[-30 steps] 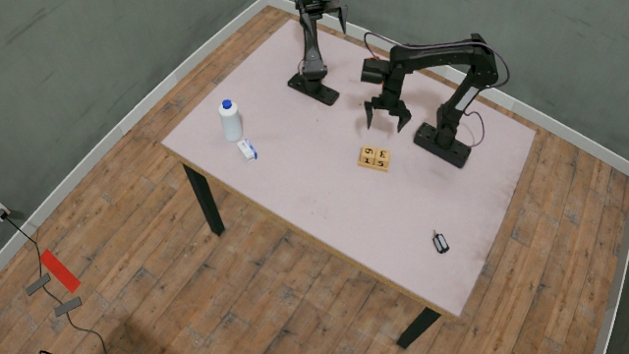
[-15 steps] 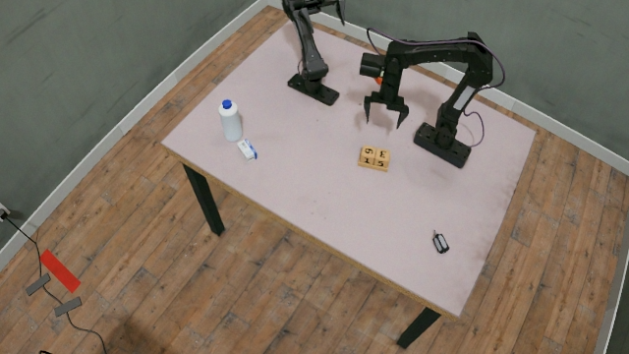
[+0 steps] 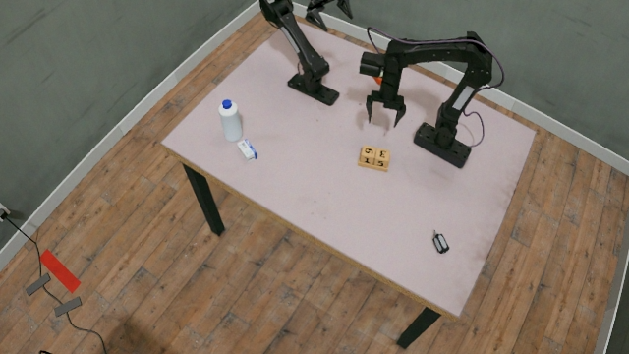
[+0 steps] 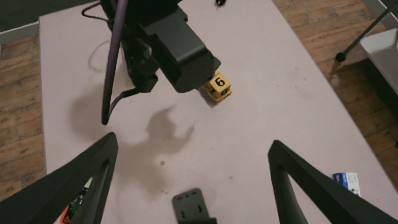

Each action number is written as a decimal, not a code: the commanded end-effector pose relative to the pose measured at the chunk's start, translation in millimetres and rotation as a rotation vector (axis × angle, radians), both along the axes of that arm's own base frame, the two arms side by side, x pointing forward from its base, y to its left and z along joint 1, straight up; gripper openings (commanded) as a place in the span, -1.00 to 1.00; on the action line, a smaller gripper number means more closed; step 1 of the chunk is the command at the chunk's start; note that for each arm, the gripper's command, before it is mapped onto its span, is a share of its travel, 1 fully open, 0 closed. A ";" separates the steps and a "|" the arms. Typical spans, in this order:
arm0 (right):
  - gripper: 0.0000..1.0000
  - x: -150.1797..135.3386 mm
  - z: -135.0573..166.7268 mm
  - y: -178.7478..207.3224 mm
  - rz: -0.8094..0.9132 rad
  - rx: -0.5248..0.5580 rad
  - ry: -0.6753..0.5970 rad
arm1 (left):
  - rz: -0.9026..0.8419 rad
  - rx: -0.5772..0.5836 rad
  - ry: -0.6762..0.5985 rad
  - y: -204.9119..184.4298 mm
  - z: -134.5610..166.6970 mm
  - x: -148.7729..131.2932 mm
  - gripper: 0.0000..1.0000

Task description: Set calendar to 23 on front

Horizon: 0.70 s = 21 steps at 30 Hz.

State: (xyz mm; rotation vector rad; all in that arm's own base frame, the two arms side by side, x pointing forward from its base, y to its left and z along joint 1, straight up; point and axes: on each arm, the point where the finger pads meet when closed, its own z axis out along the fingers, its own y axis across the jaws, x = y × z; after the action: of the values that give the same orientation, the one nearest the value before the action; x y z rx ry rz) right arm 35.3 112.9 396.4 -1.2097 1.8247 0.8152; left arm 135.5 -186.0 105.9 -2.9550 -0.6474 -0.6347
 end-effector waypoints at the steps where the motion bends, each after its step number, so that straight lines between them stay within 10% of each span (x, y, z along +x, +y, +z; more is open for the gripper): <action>1: 1.00 -1.6 11.1 -9.9 -0.003 0.051 -0.015 | 0.045 -0.068 0.003 -15.3 4.6 1.0 0.37; 21: 1.00 17.0 -30.8 2.8 -0.113 0.057 -0.015 | 0.909 -0.340 0.150 -20.6 -36.4 33.9 0.37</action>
State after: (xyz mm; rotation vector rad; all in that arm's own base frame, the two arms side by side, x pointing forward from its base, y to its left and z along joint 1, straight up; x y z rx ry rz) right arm 47.6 117.8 370.4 -1.1112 1.8308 0.7935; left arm 159.9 -190.4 68.8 -2.5963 -1.7538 -0.3146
